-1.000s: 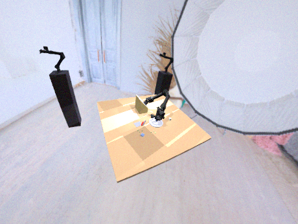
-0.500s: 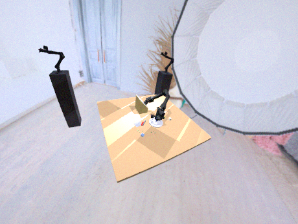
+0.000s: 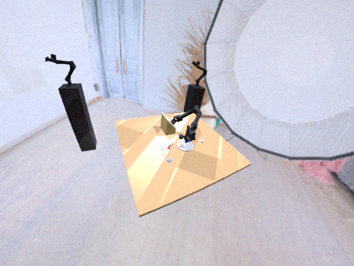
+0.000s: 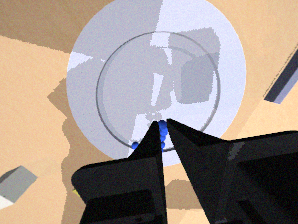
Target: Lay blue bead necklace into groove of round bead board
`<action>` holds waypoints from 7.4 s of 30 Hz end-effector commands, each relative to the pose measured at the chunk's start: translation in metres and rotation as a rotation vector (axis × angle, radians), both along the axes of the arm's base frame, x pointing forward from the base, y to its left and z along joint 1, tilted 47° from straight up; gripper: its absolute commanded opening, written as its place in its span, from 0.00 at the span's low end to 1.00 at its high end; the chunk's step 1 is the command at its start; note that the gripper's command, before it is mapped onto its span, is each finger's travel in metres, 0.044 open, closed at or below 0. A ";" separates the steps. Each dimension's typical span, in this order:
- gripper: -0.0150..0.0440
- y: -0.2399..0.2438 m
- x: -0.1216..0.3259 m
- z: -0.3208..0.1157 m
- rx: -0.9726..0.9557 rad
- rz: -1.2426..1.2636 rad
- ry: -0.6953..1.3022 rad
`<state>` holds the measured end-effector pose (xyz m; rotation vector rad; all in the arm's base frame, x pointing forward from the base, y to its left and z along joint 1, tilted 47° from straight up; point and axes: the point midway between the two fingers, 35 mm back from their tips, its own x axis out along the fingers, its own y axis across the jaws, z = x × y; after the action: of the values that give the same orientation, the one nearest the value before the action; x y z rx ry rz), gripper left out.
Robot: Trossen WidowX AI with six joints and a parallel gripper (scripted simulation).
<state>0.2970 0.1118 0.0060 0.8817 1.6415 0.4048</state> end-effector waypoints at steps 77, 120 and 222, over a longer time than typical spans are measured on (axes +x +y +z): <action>0.78 -0.018 0.010 0.008 -0.008 -0.110 0.114; 0.25 0.010 0.009 -0.017 -0.009 -0.107 0.108; 1.00 -0.009 0.008 -0.001 -0.007 -0.110 0.114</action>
<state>0.3057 0.1027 0.0044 1.0038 1.6886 0.2760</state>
